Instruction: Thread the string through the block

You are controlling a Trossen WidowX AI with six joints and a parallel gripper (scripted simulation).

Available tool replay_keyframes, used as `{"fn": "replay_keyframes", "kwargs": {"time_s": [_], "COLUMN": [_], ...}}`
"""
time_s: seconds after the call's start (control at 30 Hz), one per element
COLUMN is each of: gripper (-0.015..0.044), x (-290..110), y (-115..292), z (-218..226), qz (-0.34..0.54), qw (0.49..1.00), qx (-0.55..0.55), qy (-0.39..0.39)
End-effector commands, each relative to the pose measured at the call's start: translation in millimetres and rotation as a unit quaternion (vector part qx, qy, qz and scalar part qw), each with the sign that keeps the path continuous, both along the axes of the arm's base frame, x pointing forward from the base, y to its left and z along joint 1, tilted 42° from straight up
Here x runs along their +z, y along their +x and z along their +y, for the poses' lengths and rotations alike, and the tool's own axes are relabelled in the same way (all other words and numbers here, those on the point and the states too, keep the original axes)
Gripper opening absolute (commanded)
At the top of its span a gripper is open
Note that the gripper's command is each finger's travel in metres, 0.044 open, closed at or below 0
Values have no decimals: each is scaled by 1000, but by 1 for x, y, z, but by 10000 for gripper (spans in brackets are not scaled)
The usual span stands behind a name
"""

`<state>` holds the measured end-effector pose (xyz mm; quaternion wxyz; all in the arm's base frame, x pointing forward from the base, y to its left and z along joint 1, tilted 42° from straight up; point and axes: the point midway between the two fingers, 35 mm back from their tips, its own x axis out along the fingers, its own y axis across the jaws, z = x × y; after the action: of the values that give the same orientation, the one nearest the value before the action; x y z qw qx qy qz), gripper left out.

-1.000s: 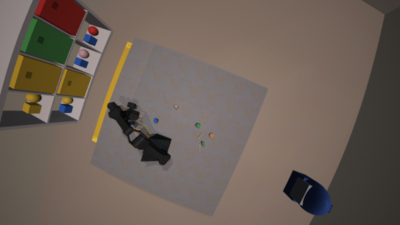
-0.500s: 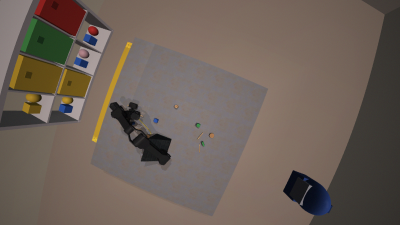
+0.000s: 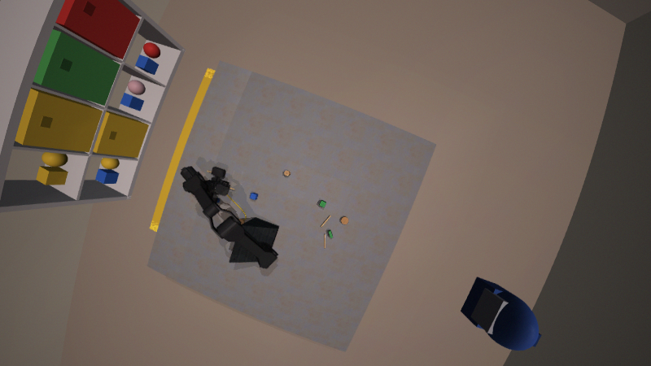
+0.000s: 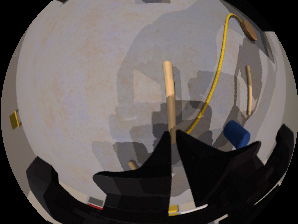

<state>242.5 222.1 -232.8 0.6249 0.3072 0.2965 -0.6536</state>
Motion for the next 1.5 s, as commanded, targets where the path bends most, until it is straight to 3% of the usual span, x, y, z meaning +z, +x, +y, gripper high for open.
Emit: {"fn": "replay_keyframes", "kwargs": {"time_s": [0.0,1.47], "gripper": [0,0], "x": [4,39], "y": [1,3], "z": [-4,-45], "qz": [1,1], "qw": [1000,1000], "qx": [3,4], "qy": [-1,-3]}}
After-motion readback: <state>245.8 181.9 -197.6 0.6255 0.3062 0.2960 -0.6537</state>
